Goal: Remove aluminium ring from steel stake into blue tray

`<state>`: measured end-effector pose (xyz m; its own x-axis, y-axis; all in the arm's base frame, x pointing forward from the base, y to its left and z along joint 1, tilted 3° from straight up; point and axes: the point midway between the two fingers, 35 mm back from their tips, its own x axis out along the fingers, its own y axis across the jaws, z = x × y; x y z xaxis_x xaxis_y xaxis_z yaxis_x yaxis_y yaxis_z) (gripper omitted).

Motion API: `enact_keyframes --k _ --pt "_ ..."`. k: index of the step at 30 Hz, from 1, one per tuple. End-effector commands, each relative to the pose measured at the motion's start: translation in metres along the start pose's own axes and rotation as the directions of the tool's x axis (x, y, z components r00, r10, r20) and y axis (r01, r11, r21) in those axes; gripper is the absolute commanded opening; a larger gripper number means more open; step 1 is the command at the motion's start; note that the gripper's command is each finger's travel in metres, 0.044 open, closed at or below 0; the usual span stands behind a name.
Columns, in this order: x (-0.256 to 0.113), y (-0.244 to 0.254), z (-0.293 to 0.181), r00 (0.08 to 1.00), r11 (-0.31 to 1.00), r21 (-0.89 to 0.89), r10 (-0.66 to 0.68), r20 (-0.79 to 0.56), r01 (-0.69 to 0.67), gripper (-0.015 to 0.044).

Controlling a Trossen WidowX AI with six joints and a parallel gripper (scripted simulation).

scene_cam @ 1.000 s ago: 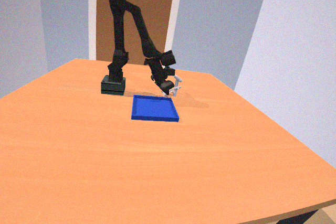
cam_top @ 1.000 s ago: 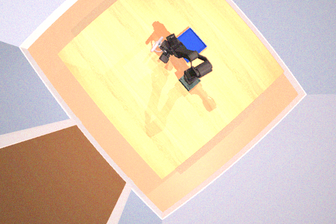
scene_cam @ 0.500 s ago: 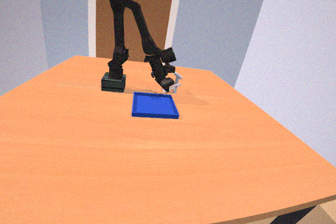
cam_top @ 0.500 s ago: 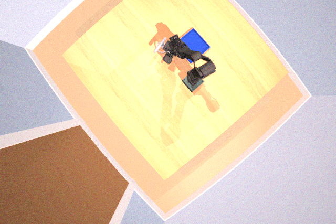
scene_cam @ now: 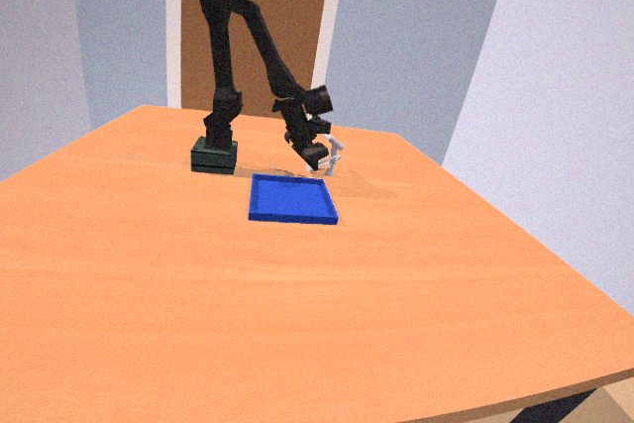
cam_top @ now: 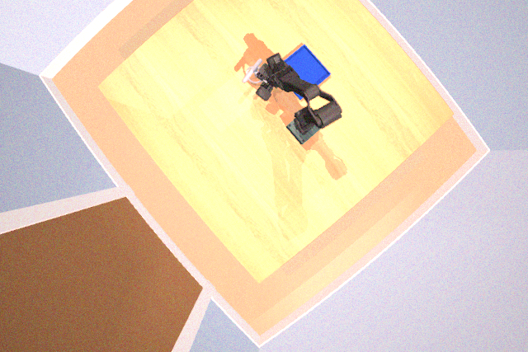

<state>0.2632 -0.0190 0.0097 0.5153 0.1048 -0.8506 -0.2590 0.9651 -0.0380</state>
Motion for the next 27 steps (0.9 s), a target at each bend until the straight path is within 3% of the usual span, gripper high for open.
enact_keyframes --k 1,11,27 --pt "-0.007 -0.002 0.008 1.000 1.000 -0.003 -0.009 0.017 0.009 0.0000" --pt "-0.008 -0.002 0.009 1.000 1.000 -0.002 -0.008 0.010 0.008 0.0000" --pt "-0.014 -0.007 0.020 0.988 1.000 0.013 0.011 -0.153 -0.009 0.0000"
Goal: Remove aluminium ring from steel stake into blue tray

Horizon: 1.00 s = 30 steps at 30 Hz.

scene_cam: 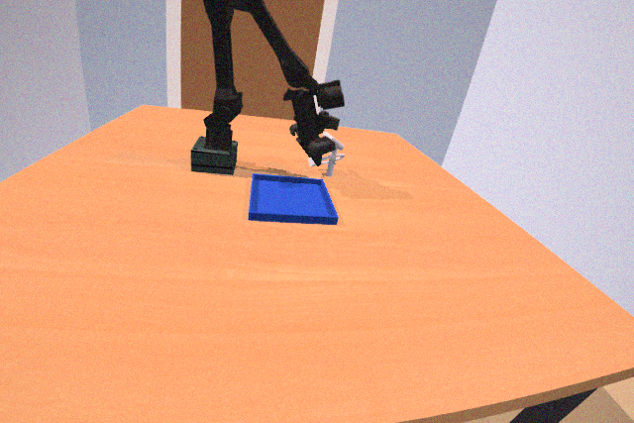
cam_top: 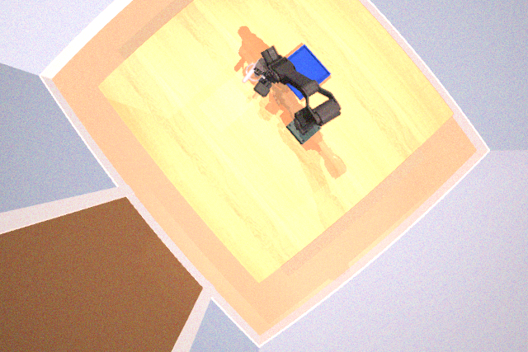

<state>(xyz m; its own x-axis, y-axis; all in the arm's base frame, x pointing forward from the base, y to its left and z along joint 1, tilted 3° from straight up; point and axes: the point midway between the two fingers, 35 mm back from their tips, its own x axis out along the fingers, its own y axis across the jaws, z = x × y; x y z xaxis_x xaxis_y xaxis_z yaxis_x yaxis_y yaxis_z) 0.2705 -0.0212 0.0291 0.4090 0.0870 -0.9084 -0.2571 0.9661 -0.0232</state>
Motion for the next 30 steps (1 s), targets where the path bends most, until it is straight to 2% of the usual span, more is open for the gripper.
enact_keyframes --k 1,17,30 --pt "-0.003 -0.002 0.005 0.999 1.000 0.004 -0.001 -0.043 0.001 0.0000" --pt "-0.017 -0.005 0.014 0.978 1.000 0.008 0.013 -0.208 -0.012 0.0000" --pt "-0.023 -0.013 0.015 0.976 0.998 0.024 0.059 -0.211 -0.055 0.0000"
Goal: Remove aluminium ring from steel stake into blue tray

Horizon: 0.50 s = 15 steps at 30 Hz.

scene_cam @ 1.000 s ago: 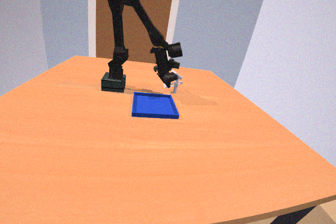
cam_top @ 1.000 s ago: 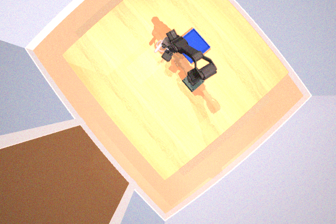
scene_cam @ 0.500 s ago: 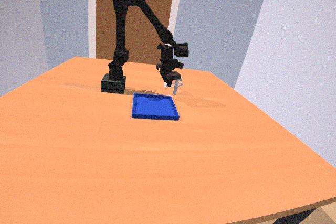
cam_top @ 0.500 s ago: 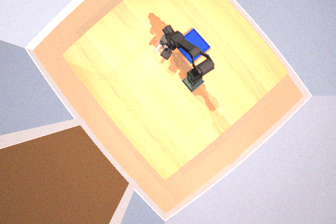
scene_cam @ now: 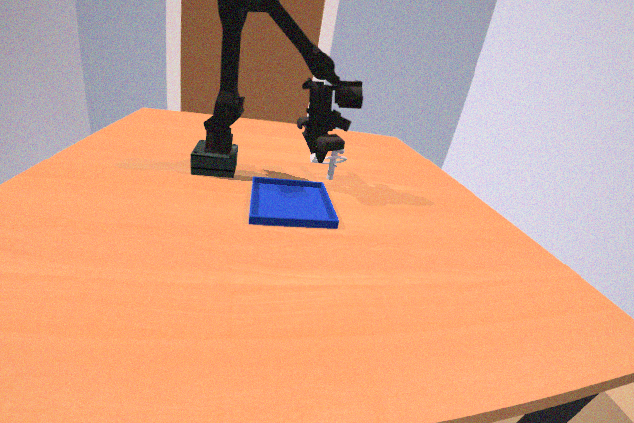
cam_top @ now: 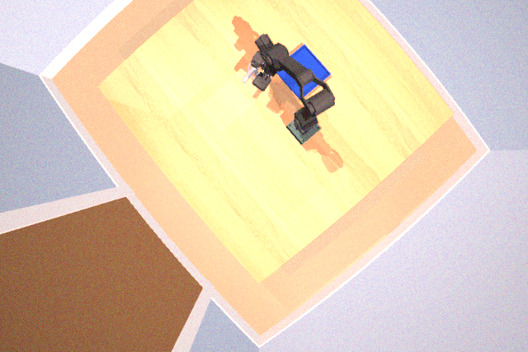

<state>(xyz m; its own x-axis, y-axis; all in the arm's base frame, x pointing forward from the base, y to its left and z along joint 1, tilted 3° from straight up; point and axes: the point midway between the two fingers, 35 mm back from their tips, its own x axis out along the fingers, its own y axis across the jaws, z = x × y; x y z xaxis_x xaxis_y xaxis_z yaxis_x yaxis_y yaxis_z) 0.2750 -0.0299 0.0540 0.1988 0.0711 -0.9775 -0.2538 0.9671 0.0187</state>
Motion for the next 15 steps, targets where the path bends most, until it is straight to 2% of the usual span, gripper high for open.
enact_keyframes --k 1,15 --pt "-0.0028 -0.0031 0.0026 1.000 1.000 0.001 0.025 0.005 -0.025 0.0000" --pt "-0.0093 -0.0115 0.0029 0.997 0.997 0.009 0.077 0.012 -0.077 0.0000"
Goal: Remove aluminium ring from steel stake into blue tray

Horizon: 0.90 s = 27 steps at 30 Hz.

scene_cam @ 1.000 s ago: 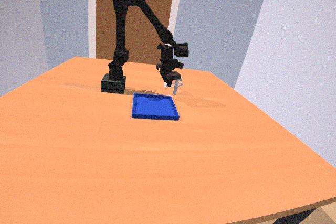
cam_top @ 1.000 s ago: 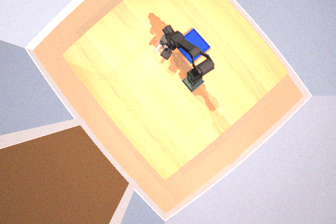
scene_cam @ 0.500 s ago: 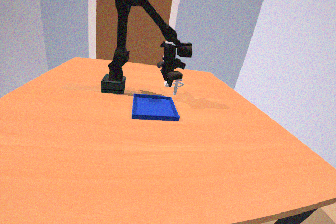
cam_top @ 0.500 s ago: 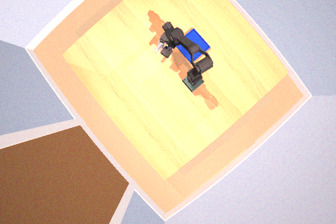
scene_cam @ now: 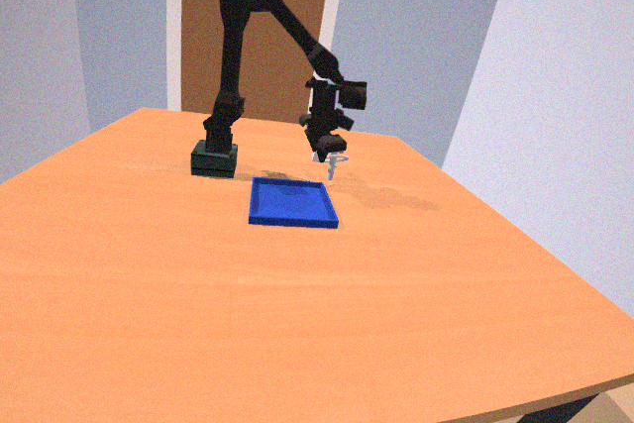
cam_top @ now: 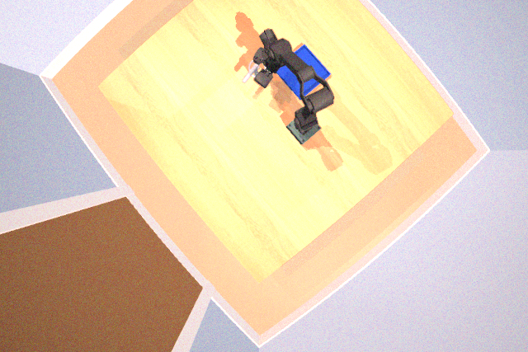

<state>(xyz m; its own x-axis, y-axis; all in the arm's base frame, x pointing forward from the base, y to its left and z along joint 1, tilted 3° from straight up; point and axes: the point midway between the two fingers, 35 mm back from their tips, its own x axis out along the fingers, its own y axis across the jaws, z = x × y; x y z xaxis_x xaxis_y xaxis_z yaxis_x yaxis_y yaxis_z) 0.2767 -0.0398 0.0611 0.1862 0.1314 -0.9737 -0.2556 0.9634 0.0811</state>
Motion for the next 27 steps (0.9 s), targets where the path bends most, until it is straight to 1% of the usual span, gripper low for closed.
enact_keyframes --k 1,14,27 --pt "-0.003 -0.002 0.002 1.000 1.000 -0.001 0.018 0.011 -0.018 0.0000" --pt "-0.009 -0.006 0.003 0.999 0.999 0.004 0.042 0.019 -0.043 0.0000" --pt "-0.014 -0.007 0.003 1.000 1.000 0.001 0.025 0.018 -0.025 0.0000"
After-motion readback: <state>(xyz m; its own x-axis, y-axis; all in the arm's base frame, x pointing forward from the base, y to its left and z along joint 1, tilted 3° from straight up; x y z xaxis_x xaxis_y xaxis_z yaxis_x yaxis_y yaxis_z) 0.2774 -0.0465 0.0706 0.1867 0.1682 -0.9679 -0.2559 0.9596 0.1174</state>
